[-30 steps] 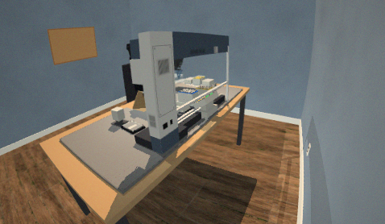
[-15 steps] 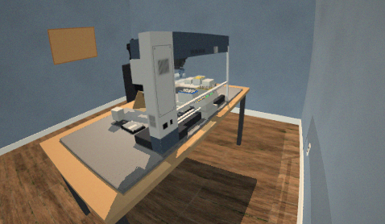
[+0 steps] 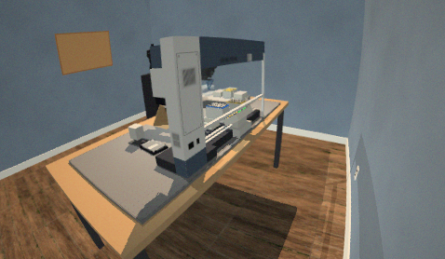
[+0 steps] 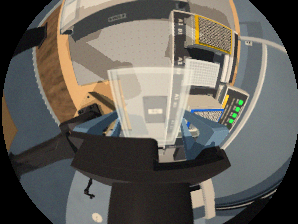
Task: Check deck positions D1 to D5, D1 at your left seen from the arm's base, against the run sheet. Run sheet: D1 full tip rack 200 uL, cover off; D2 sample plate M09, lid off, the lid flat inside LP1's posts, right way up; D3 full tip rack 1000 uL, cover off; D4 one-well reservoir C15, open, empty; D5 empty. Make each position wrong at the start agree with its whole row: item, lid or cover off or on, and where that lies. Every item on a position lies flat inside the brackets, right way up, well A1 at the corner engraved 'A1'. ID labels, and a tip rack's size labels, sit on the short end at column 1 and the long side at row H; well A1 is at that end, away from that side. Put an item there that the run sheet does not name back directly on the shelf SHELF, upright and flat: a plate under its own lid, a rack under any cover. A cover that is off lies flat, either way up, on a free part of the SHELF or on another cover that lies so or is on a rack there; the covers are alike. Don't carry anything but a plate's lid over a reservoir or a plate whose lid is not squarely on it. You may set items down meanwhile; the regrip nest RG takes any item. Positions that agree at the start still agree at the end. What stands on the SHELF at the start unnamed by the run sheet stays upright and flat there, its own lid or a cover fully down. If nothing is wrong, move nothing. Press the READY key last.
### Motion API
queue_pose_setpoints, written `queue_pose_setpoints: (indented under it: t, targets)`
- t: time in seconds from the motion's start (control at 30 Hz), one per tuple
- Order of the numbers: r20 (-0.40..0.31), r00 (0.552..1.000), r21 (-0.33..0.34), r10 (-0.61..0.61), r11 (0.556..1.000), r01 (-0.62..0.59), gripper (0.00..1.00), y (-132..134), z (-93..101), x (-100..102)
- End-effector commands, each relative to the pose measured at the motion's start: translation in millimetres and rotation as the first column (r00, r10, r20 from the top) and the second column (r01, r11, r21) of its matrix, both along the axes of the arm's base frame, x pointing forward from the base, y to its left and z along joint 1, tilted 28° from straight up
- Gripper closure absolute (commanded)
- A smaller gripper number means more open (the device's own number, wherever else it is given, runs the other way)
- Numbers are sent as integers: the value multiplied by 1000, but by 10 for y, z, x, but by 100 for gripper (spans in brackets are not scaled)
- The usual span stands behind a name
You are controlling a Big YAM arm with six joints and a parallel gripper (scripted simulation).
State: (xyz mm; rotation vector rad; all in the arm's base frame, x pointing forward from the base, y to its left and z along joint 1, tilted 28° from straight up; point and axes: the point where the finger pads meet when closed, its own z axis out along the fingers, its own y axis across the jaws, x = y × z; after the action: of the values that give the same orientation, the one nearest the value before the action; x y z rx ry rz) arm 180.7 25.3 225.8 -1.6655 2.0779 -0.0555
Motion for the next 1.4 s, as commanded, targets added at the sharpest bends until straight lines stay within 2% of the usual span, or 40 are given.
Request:
queue_pose_setpoints:
  t: [0.0, 0.57, 0.7, 1.27, 1.37]
  targets:
    - [73, 997, -10, 0, 1000, 1, 100, -4, 308, 140]
    - [73, 997, -10, 1, 1000, 0, 100, -4, 308, 140]
    - [103, 993, -32, 63, 998, -60, 100, 203, 402, 144]
    - [89, 994, 4, 61, 998, -62, 100, 960, 641, 223]
    - [89, 994, 4, 61, 998, -62, 100, 960, 641, 223]
